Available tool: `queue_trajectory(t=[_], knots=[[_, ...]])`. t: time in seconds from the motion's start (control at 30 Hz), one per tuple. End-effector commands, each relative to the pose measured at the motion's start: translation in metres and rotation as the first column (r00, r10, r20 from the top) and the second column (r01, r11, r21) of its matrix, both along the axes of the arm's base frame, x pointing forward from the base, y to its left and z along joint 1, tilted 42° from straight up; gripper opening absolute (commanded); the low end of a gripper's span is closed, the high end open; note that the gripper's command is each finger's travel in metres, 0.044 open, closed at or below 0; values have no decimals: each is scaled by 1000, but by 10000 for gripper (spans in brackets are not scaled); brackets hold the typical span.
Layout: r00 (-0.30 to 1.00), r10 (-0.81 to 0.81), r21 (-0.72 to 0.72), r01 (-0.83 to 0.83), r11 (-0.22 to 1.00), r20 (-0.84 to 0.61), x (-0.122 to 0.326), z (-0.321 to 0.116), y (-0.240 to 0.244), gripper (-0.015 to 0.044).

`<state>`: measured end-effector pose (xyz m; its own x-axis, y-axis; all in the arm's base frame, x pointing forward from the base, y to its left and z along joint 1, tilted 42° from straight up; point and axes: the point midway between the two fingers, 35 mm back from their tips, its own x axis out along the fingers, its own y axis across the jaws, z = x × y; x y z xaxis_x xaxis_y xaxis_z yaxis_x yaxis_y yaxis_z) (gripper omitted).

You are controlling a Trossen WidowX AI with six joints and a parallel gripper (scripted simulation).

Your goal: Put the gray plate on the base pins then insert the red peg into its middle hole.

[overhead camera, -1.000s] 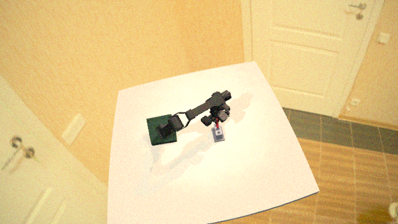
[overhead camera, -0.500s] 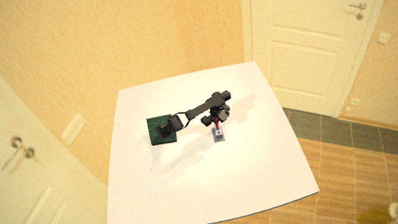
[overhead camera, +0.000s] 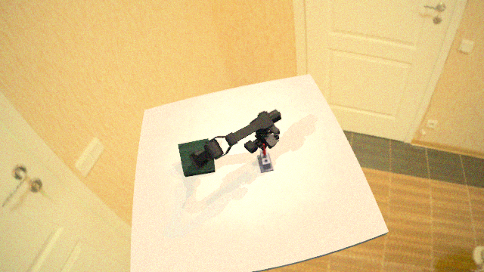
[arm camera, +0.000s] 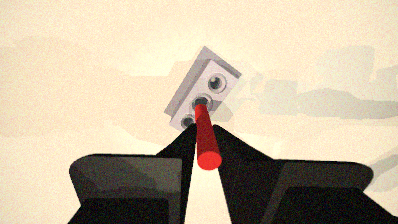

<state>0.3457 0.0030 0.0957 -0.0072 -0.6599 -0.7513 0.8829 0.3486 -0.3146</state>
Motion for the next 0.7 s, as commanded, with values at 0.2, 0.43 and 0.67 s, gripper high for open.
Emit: queue_trajectory(t=[0.2,0.43,0.67], knots=[[1000,0,-3,0,1000,-1,0,0,-1,0],[1000,0,0,0,1000,0,0,0,0,0],[1000,0,0,0,1000,0,-1,2,-2,0]])
